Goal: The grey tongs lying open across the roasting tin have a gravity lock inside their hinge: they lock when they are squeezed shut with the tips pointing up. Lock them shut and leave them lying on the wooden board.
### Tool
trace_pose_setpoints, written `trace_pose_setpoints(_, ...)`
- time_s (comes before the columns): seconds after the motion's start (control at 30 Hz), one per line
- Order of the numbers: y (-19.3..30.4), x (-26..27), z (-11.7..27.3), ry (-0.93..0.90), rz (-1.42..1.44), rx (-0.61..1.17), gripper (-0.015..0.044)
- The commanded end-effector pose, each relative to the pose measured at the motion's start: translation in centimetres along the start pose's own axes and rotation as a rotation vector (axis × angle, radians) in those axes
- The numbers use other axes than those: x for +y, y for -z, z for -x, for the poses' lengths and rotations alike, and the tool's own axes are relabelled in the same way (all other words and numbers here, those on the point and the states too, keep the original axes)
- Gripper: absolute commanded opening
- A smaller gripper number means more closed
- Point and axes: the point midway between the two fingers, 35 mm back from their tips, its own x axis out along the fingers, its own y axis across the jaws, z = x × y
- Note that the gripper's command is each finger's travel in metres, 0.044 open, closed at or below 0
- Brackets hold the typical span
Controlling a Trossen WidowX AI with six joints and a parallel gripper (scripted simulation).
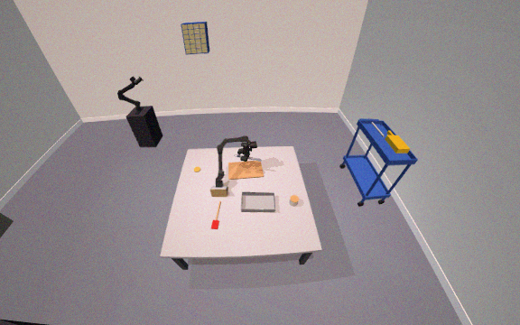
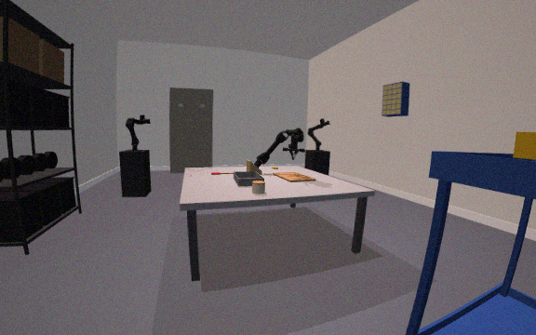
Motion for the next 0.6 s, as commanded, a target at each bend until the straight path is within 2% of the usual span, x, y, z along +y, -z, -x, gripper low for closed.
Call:
trace_pose_setpoints(0.0, -0.8, -0.4, 0.2, 0.009, 0.182, 0.001, -0.015)
trace_pose_setpoints(0.27, -2.0, -0.8, 0.3, 0.013, 0.485, 0.0, -0.015)
trace_pose_setpoints(0.57, -2.1, -0.9, 0.3, 0.014, 0.51, 0.0, -0.015)
